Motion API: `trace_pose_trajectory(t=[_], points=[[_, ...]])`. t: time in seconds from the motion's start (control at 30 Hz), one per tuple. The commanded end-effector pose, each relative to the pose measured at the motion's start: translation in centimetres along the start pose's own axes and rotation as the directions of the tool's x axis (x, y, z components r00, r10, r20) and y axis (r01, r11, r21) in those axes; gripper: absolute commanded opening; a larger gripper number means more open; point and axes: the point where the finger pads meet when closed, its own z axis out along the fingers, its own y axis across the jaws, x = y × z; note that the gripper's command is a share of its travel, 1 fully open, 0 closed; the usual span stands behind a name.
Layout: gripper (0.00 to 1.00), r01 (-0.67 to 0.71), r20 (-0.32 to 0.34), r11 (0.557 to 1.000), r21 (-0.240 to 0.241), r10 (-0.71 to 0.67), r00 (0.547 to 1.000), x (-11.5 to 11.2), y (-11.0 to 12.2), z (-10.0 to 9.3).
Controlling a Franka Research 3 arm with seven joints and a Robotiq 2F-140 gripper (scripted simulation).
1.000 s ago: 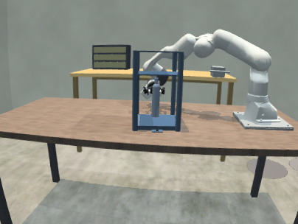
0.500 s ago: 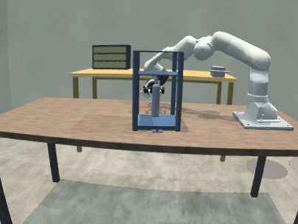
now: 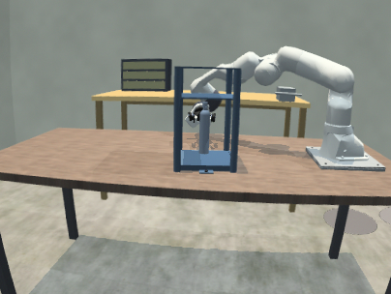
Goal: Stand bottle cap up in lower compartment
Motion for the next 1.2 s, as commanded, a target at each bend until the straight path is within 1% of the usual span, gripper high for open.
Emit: trace_pose_trajectory(t=[0.0, 0.2, 0.83, 1.17], points=[[0.35, -0.03, 0.012, 1.0, -0.004, 0.03, 0.999, -0.3, 0.0, -0.7], [0.35, -0.03, 0.012, 1.0, -0.004, 0.03, 0.999, -0.3, 0.0, -1.4], [0.35, -0.03, 0.012, 1.0, -0.004, 0.03, 0.999, -0.4, 0.0, -1.6], [0.35, -0.03, 0.012, 1.0, -0.004, 0.03, 0.999, -1.4, 0.0, -1.6]])
